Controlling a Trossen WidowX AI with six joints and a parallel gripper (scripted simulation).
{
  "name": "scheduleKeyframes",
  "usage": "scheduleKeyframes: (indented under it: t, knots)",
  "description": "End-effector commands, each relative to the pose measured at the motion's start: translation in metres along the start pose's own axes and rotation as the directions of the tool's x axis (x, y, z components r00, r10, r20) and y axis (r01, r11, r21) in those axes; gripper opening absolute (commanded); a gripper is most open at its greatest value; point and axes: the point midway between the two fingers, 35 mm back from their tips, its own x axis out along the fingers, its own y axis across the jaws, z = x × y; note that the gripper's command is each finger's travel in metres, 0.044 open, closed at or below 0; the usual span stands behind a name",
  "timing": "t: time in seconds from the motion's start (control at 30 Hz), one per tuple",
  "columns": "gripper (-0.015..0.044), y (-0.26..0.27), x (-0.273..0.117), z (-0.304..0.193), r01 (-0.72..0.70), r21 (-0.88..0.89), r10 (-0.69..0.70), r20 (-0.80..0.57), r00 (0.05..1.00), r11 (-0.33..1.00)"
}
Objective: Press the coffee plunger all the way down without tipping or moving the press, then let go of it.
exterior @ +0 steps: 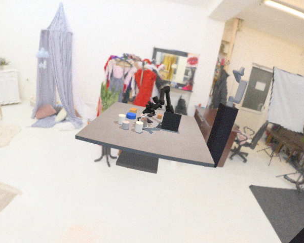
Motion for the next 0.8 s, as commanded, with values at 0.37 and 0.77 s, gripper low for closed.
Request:
scheduleKeyframes:
  t: [0.37,0.77]
  knots:
    - [0.0125,0.0003,0.0042,-0.0032,0.003,-0.013,-0.003,-0.017,1.0,1.0]
    - [0.0204,0.0004,0.0023,0.0004,0.001,-0.002,-0.001,-0.003,1.0,1.0]
